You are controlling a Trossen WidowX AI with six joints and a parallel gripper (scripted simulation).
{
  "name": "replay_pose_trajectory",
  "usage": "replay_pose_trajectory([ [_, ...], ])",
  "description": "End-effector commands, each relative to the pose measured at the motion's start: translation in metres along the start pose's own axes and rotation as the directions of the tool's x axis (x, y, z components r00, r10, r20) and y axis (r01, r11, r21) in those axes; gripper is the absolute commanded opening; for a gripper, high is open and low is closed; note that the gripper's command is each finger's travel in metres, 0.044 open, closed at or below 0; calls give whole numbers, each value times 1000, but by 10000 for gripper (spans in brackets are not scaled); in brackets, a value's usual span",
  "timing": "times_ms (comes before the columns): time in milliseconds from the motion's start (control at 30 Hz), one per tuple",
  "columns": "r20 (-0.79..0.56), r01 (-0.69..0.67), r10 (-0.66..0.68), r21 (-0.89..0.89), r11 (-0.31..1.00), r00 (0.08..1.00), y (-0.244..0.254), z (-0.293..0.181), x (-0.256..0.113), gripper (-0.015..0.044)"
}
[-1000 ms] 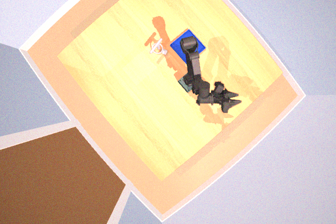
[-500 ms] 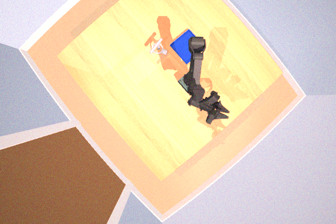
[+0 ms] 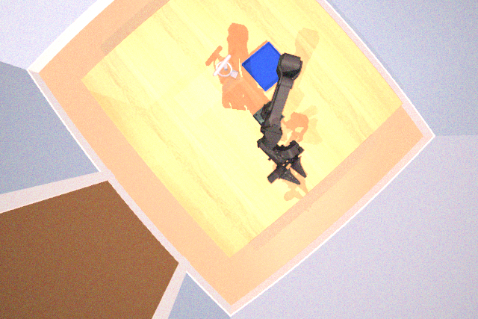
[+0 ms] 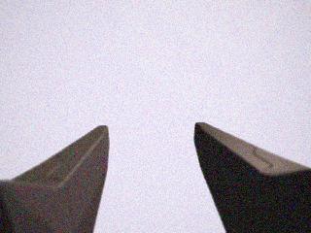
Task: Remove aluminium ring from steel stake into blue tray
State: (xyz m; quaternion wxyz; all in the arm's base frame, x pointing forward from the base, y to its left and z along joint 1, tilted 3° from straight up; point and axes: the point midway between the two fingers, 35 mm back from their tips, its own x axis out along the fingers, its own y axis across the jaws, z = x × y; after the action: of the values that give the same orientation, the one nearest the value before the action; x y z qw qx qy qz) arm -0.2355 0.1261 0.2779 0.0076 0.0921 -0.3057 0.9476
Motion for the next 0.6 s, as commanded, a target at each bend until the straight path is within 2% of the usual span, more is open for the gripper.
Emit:
replay_pose_trajectory([
  [0,-77,82,-79,34,996,994,-18,-18,-10,200],
  [300,-240,257,-237,54,965,941,-52,-53,-42,200],
  [567,-377,414,-367,48,909,850,-78,-80,-81,200],
])
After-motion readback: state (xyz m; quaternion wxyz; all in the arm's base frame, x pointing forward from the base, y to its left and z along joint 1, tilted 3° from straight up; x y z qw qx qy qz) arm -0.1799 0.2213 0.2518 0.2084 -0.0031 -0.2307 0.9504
